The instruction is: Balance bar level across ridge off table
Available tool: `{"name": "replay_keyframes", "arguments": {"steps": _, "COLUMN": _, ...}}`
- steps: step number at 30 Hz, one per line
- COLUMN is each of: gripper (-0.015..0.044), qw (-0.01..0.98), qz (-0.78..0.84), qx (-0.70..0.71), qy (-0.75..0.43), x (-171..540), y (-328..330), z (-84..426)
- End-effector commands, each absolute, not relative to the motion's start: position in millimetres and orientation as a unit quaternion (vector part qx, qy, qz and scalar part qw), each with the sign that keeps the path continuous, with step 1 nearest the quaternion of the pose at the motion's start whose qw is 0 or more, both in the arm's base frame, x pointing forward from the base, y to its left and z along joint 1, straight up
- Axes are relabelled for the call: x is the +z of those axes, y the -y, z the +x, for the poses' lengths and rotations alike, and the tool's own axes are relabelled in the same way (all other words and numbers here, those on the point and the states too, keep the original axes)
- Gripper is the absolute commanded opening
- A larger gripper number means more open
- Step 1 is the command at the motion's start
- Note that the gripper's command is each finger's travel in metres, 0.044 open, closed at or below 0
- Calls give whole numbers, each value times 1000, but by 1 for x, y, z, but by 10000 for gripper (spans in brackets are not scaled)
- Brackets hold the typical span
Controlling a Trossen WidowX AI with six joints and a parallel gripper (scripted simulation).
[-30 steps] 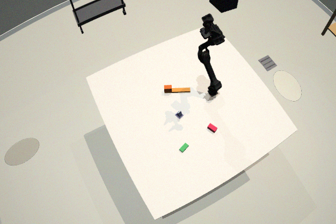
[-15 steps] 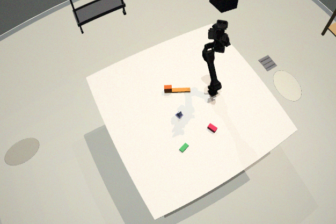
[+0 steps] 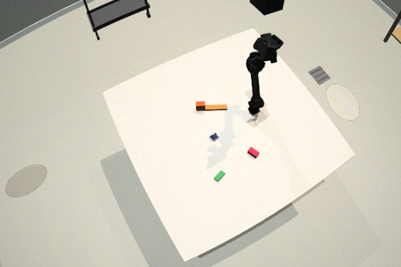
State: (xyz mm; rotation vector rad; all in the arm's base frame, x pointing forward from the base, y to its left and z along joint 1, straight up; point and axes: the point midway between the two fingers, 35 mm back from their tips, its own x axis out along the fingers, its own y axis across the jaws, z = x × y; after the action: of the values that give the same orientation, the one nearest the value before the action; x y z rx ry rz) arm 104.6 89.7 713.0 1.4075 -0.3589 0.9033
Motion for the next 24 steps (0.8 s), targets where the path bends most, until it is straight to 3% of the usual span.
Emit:
{"name": "replay_keyframes", "arguments": {"steps": 1, "gripper": 315, "qw": 727, "qz": 545, "qx": 377, "qy": 177, "x": 702, "y": -111, "z": 116}}
{"name": "replay_keyframes", "arguments": {"steps": 12, "gripper": 315, "qw": 871, "qz": 326, "qx": 304, "qy": 207, "x": 670, "y": -148, "z": 153}}
{"name": "replay_keyframes", "arguments": {"steps": 24, "gripper": 315, "qw": 949, "qz": 100, "qx": 219, "qy": 203, "x": 630, "y": -162, "z": 201}}
